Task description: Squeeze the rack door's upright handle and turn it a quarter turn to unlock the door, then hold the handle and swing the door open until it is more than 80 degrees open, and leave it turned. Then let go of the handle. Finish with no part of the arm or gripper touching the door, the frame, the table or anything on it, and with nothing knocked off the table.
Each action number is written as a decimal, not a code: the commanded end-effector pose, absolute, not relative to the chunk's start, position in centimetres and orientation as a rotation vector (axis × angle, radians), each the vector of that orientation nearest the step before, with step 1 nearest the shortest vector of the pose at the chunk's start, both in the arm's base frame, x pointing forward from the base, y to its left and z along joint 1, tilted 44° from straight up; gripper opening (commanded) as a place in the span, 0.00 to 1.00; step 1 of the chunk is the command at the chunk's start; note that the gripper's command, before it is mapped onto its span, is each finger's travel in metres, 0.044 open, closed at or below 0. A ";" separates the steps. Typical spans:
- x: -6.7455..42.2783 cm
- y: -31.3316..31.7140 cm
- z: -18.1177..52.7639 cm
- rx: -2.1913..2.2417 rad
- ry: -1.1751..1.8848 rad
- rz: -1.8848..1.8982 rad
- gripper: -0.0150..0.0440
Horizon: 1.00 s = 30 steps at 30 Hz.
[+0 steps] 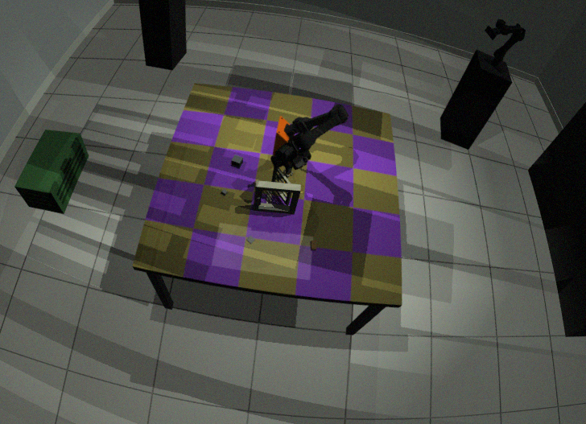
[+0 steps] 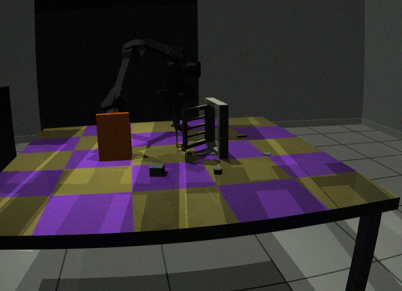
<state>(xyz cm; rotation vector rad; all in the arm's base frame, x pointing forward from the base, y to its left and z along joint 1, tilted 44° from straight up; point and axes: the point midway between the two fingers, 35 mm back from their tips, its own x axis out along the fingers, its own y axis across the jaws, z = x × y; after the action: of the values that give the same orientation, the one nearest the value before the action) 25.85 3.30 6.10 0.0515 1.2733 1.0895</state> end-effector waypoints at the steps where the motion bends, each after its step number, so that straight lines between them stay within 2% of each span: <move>1: 25.5 4.0 6.6 0.114 1.306 1.046 0.29; 30: 24.7 8.0 10.5 0.432 1.511 0.760 0.29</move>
<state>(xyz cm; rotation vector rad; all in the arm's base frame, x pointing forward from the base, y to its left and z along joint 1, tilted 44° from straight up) 24.63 7.44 10.03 0.3885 1.4915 0.7905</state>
